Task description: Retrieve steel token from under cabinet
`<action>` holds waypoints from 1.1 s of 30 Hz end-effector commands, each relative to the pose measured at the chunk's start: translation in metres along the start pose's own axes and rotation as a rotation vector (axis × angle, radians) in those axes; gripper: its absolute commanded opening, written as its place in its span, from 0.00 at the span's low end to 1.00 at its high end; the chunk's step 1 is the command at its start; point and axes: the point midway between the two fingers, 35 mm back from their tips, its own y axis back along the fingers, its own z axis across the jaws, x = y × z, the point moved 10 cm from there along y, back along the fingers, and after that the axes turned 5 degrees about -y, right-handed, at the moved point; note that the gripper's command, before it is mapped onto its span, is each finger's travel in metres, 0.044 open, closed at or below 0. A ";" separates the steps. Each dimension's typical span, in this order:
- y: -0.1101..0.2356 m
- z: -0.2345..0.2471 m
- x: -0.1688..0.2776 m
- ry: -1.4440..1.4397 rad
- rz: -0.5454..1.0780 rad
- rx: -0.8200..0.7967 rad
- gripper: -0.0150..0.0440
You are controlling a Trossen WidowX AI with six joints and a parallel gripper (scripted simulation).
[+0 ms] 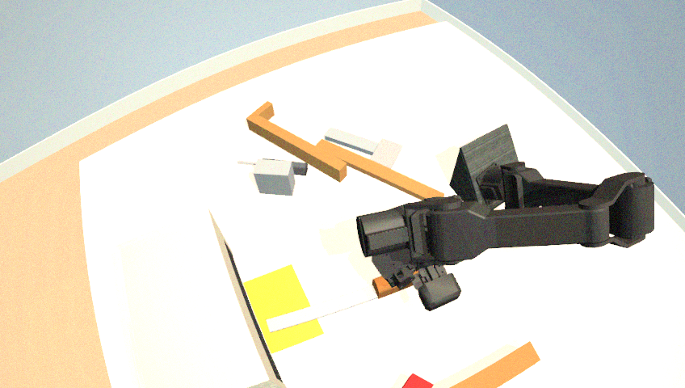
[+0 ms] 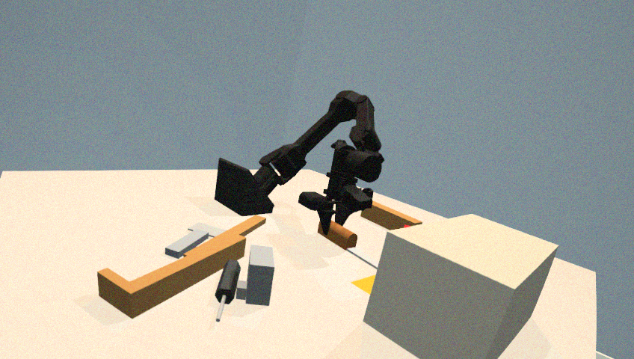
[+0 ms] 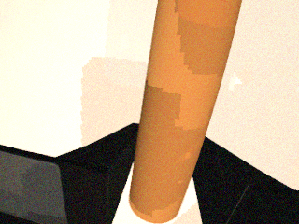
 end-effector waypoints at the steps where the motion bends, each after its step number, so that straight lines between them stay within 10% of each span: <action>1: 0.000 0.000 0.000 0.030 0.001 0.000 0.25; 33: 0.002 0.001 0.000 0.278 0.002 0.000 0.25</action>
